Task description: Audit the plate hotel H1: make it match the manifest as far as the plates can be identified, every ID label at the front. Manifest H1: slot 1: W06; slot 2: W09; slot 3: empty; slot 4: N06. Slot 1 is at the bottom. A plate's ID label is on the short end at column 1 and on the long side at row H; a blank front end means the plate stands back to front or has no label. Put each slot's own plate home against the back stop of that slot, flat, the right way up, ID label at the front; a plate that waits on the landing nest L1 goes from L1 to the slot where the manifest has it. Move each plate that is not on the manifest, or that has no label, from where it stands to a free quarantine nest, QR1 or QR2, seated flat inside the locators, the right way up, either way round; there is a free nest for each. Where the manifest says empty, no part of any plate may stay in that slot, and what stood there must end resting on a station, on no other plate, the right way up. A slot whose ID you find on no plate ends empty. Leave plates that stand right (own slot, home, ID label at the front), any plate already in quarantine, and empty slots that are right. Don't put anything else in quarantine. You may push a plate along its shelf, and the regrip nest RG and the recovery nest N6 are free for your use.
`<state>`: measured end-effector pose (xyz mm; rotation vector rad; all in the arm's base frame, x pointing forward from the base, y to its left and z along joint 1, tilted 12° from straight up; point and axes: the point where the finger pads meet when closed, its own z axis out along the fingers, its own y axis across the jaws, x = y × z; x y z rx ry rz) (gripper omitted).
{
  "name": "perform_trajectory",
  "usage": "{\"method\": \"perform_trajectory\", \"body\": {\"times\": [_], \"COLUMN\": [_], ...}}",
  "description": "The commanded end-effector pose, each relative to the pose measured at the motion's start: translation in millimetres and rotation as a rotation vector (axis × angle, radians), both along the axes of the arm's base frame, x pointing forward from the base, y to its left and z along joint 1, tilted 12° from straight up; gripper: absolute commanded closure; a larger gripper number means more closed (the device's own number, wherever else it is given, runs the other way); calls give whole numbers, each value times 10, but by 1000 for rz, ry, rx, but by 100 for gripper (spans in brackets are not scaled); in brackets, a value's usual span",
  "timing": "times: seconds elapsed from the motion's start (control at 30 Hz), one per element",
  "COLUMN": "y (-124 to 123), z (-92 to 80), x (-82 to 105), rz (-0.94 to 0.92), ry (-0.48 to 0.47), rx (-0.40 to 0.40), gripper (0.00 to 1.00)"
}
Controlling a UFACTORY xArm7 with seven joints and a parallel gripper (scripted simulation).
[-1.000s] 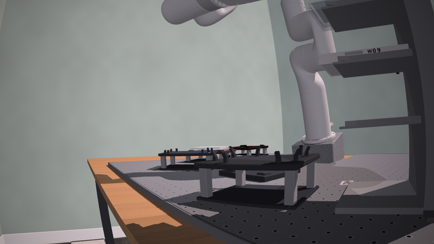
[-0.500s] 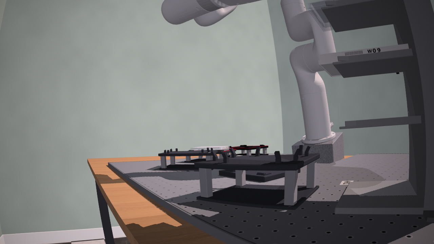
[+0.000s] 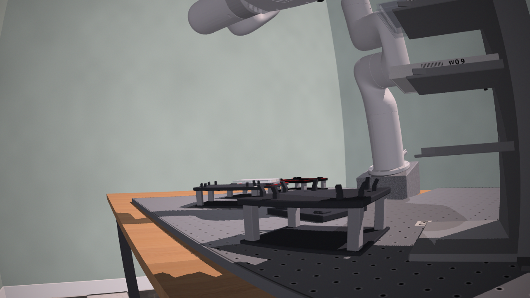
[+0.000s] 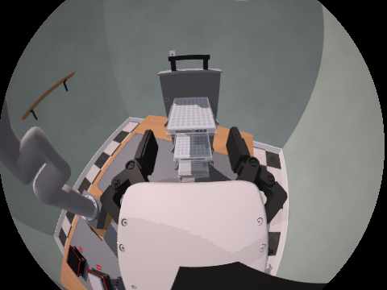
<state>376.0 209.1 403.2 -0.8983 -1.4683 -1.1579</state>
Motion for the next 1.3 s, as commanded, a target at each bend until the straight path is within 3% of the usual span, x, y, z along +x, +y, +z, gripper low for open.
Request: {"method": "perform_trajectory", "body": {"times": [0.0,1.13,1.27], "y": [-38,-10,-10], "z": [16,-741,-750], "x": [10,170,172], "rz": [2,2,2], "ry": [-4,-4,-4], "rx": [0,0,0], "gripper": [0,0,0]}}
